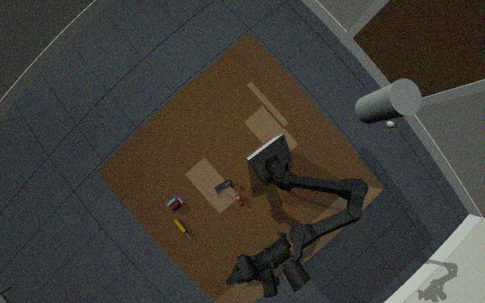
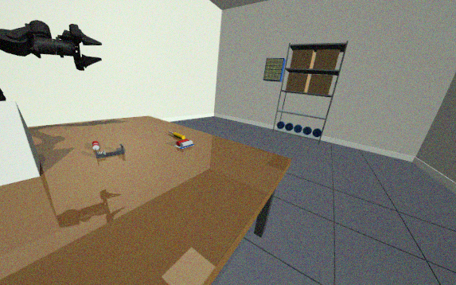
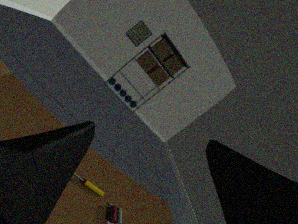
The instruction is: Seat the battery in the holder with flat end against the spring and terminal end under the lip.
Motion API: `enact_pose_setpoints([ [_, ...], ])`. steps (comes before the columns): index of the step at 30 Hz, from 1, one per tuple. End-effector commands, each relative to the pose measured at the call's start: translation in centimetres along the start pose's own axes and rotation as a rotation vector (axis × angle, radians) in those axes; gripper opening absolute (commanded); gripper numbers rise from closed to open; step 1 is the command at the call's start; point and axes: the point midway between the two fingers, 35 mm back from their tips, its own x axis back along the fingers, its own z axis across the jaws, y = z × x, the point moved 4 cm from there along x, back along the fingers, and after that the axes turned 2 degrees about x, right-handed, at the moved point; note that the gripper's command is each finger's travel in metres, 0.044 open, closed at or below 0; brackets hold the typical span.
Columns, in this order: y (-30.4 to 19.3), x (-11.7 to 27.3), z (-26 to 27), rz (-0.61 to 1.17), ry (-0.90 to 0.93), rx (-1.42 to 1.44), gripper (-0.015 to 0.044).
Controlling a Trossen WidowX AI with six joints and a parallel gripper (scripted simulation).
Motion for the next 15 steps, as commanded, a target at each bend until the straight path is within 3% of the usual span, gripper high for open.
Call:
enact_pose_setpoints([
  [1,-0.3,-0.2,0.1,0.013,0.008,0.012,0.0374],
  [6,-7.8,-3.0,3.0,0.320,0.267,0.294,0.0242],
  [15,-22.0,-1.1,8.7,0.684,1.034,0.611,0.0242],
])
